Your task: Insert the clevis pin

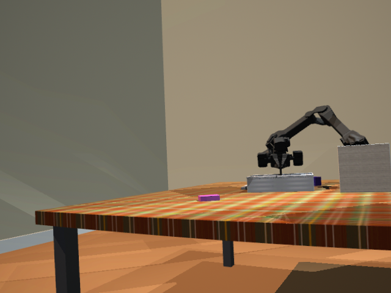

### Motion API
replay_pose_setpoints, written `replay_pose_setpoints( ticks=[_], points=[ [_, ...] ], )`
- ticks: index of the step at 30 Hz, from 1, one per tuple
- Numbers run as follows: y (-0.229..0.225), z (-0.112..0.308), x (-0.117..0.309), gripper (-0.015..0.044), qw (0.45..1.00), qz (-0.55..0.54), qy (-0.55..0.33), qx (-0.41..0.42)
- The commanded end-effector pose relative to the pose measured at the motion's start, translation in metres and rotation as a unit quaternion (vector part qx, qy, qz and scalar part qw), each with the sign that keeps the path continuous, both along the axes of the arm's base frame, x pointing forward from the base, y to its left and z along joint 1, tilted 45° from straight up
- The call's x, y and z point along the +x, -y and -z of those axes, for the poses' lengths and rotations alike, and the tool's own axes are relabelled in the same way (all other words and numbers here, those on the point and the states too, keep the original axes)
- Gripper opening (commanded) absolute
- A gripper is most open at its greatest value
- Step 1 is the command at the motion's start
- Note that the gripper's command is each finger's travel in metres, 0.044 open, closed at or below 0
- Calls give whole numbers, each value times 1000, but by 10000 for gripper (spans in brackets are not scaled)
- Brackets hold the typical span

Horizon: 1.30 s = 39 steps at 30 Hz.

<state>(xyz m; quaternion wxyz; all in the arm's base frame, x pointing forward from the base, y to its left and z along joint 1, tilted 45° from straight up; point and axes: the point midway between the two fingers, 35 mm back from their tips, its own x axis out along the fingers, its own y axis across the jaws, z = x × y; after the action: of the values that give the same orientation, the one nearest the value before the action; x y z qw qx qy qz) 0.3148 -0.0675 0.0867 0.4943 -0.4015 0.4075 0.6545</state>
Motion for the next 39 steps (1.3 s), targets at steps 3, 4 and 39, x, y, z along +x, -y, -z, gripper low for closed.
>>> replay_pose_setpoints(
  ticks=[3,4,39],
  points=[
    [0,0,3,0,1000,2,0,0],
    [0,0,4,0,1000,2,0,0],
    [0,0,9,0,1000,0,1,0]
  ],
)
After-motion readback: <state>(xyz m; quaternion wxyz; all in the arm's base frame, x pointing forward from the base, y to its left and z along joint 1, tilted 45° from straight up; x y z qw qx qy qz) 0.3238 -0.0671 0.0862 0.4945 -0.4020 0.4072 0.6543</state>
